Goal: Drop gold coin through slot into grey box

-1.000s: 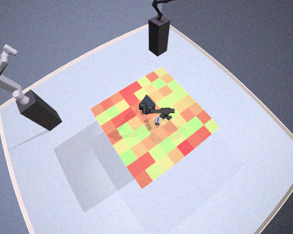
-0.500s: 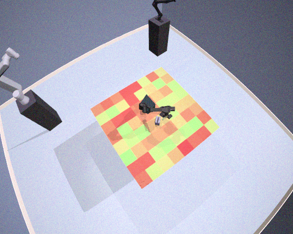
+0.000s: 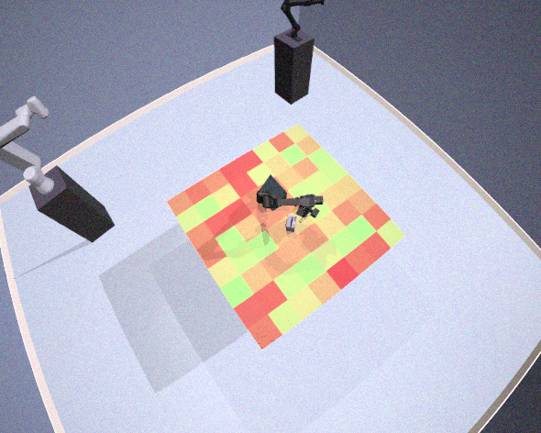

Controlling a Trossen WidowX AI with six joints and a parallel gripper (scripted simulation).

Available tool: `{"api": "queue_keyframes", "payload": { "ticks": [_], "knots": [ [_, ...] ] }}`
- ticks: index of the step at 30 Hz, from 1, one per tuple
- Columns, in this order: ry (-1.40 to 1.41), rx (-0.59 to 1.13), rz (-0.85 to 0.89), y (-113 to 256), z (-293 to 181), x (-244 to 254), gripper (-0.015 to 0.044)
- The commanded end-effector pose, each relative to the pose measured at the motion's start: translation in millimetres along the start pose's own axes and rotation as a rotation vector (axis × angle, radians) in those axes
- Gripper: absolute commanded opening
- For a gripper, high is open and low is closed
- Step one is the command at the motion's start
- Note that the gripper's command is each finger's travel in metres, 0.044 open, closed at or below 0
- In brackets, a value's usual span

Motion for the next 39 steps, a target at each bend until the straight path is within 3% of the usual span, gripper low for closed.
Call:
{"api": "queue_keyframes", "payload": {
  "ticks": [1,10,39],
  "knots": [
    [0.122,0.002,-0.003,0,0,-1,0.0000],
    [0.408,0.003,-0.003,1,1,-2,0.0000],
    [0.417,0.002,-0.003,3,58,-18,0.0000]
  ]
}}
Point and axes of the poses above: the point midway between the two fingers, 35 mm back from their tips, its own y axis back along the fingers, its own x axis across the jaws, z = x × y, the point moved 3 cm from there along y, back along the fingers, and after that the axes turned 4 degrees about -y, right-handed, at the moved point
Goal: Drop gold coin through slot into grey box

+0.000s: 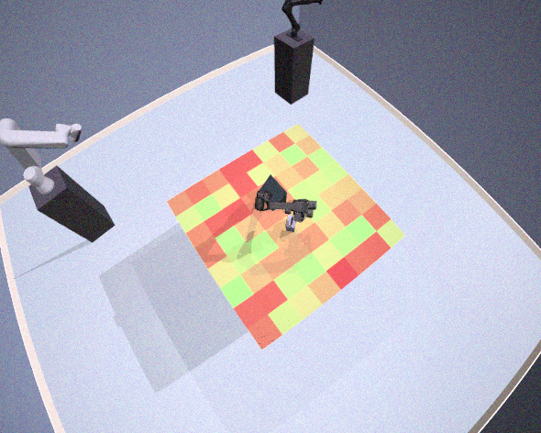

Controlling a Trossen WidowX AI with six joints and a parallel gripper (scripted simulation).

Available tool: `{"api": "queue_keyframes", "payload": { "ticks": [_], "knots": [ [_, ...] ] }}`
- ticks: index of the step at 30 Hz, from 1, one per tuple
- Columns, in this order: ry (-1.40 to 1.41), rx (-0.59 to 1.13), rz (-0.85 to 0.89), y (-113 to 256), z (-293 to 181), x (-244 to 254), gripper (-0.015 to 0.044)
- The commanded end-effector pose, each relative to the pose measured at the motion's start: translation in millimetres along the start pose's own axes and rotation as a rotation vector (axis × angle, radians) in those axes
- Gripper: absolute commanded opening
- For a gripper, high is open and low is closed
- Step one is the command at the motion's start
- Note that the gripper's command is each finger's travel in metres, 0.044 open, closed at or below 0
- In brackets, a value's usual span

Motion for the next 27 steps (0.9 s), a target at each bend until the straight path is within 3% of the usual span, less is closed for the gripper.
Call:
{"api": "queue_keyframes", "payload": {
  "ticks": [1,27],
  "knots": [
    [0.006,-0.005,-0.003,0,7,-8,0.0000],
    [-0.003,-0.003,-0.005,-2,32,-34,0.0000]
  ]
}}
Point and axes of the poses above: the point midway between the two fingers, 35 mm back from their tips, its own y axis back along the fingers, its own x axis across the jaws, z = x × y, the point moved 3 cm from there along y, back along the fingers, and after that the axes turned 4 degrees about -y, right-handed, at the moved point
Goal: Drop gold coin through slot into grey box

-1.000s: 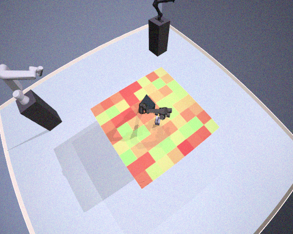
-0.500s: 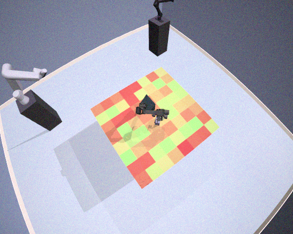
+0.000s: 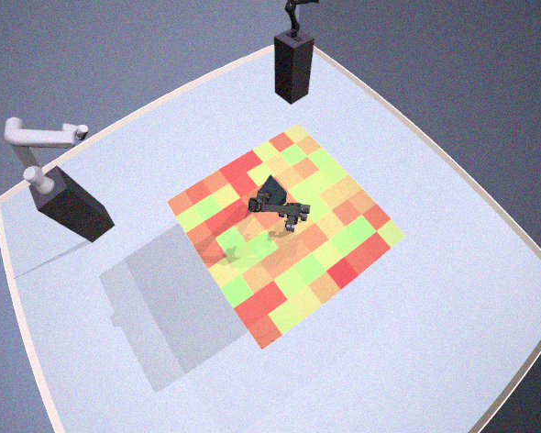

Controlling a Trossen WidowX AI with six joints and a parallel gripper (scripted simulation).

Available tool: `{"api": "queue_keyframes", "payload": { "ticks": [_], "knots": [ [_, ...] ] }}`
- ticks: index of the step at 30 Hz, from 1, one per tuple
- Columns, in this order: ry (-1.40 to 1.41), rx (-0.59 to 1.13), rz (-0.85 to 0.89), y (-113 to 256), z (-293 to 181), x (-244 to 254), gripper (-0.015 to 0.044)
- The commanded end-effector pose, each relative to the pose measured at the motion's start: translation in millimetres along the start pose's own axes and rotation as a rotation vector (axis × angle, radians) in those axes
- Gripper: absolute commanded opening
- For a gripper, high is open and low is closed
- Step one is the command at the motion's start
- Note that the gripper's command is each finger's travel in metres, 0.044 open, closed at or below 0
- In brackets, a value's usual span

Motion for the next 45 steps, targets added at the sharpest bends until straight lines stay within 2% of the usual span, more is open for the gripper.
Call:
{"api": "queue_keyframes", "payload": {
  "ticks": [1,45],
  "knots": [
    [-0.003,0.001,0.001,0,0,1,0.0000],
    [0.008,0.002,0.000,-12,3,-4,0.0000]
  ]
}}
Point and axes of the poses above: the point midway between the two fingers, 35 mm back from their tips, its own y axis back along the fingers, its own x axis across the jaws, z = x × y, the point moved 3 cm from there along y, back along the fingers, and after that the axes turned 4 degrees about -y, right-handed, at the moved point
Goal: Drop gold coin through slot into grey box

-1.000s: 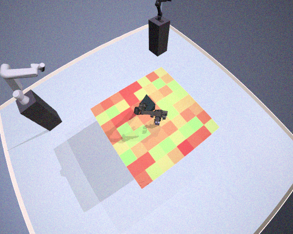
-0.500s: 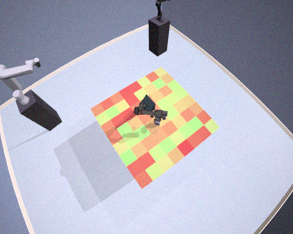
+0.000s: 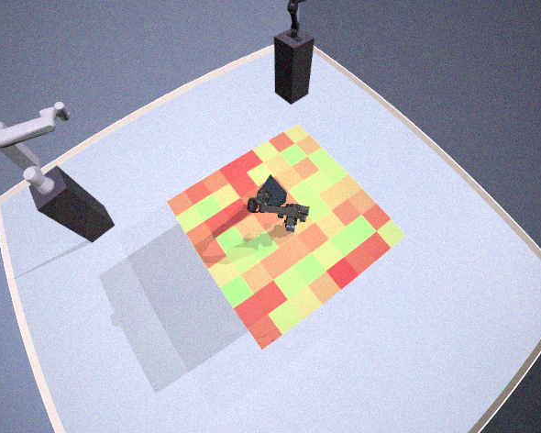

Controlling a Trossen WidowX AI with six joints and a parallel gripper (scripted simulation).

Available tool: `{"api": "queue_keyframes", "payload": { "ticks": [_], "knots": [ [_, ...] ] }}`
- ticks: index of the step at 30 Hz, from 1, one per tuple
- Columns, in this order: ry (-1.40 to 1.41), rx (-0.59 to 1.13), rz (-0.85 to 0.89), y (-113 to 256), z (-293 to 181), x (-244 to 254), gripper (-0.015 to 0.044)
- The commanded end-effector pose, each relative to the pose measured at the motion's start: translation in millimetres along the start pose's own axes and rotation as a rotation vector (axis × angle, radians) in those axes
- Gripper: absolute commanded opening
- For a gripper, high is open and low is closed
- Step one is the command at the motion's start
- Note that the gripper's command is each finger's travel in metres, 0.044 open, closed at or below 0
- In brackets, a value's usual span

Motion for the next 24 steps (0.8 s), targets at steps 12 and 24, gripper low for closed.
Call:
{"api": "queue_keyframes", "payload": {
  "ticks": [12,24],
  "knots": [
    [0.004,-0.004,0.000,-8.1,0.1,-0.3,0.0000],
    [0.000,0.000,0.000,-7.2,0.1,0.0,0.0161]
  ]
}}
Point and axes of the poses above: the point midway between the two fingers, 35 mm back from their tips, its own y axis back along the fingers, its own x axis across the jaws, z = x × y, the point moved 3 cm from there along y, back along the fingers, and after that the axes turned 4 degrees about -y, right-handed, at the moved point
